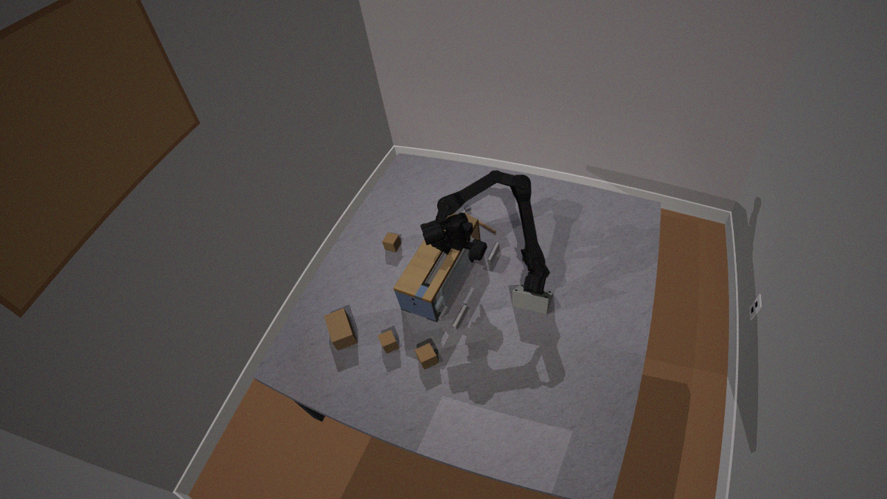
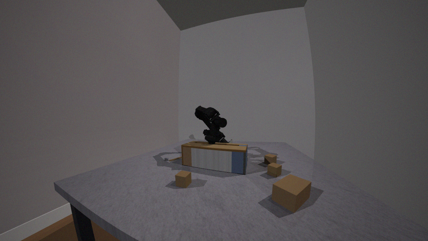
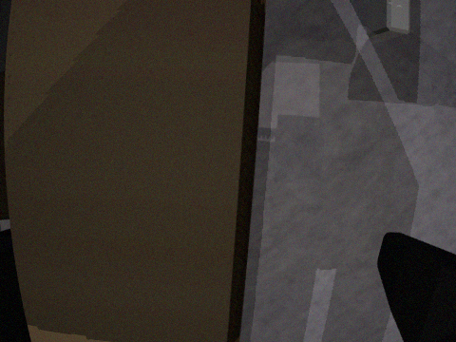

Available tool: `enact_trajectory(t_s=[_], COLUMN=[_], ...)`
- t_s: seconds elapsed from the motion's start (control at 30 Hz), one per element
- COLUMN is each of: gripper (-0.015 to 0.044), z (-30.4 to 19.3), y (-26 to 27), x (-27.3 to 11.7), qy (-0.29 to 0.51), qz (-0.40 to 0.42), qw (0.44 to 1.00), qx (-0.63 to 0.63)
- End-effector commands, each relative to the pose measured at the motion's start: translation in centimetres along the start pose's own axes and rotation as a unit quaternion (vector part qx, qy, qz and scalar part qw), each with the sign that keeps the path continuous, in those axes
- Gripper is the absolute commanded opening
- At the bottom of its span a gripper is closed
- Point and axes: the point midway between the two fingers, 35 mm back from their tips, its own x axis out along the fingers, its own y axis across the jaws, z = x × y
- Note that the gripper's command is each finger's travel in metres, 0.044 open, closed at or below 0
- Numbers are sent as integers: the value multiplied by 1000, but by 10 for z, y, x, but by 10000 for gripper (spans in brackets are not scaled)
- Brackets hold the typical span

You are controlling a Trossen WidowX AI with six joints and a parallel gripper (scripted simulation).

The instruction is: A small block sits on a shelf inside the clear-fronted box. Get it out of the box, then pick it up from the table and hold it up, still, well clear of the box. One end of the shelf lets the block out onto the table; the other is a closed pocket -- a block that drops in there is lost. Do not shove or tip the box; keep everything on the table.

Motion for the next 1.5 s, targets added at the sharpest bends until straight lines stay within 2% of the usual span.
enact_trajectory(t_s=[0.0, 1.47], gripper=[400, 400], z=[7, 84], y=[-1, 0], x=[2, 9], qy=[-3, -5], qz=[0, 0], qw=[1000, 1000], qx=[-2, -3])
